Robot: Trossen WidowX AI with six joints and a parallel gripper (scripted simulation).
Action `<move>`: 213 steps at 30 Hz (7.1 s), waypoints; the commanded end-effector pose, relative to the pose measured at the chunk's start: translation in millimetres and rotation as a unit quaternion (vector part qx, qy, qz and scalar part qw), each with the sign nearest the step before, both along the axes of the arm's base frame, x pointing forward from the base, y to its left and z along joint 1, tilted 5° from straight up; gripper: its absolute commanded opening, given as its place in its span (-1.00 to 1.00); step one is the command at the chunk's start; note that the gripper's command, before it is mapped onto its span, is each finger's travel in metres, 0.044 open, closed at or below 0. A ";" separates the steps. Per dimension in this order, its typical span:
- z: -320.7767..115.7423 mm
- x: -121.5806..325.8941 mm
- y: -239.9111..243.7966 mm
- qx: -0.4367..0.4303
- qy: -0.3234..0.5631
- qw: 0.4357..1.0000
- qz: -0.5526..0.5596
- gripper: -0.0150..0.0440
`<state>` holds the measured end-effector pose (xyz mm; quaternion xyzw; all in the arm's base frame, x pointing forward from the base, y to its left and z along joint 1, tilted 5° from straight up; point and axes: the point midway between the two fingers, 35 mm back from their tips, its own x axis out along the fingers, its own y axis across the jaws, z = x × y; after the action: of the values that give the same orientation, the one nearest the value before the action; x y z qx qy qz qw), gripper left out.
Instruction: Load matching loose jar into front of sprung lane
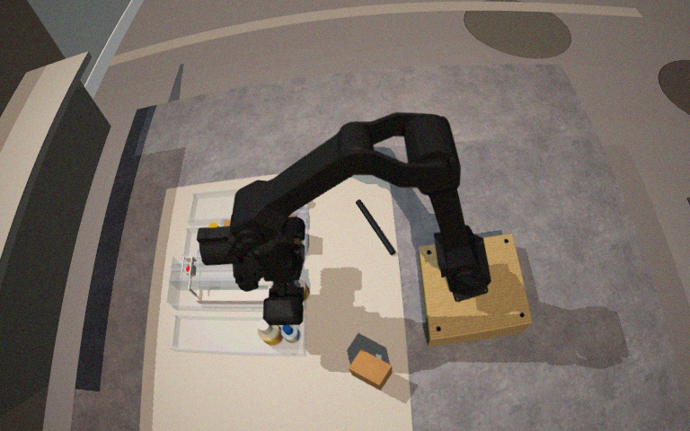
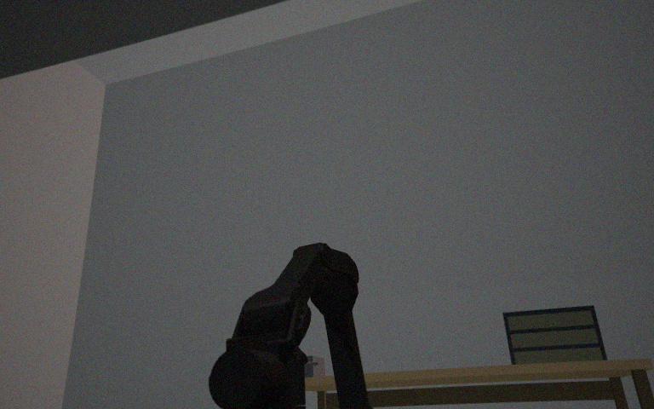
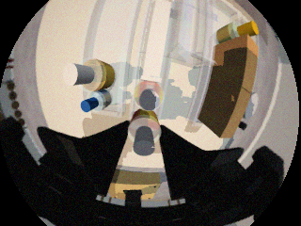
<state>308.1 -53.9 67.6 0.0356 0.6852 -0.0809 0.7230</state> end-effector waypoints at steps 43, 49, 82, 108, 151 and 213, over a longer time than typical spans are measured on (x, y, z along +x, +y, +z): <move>11.2 23.9 -3.4 -0.002 -0.015 1.000 0.000 -0.49; 10.3 23.9 -3.5 -0.002 -0.015 1.000 0.000 -0.49; 8.5 24.1 -3.6 -0.002 -0.015 1.000 0.000 -0.49; 8.8 26.4 -4.0 -0.002 -0.015 1.000 0.000 -0.49; 5.0 30.2 -4.8 -0.002 -0.015 1.000 0.000 -0.49; -12.8 29.8 -5.8 -0.002 -0.015 1.000 0.000 -0.49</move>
<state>331.8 -58.8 54.7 0.0369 0.6830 -0.0825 0.7248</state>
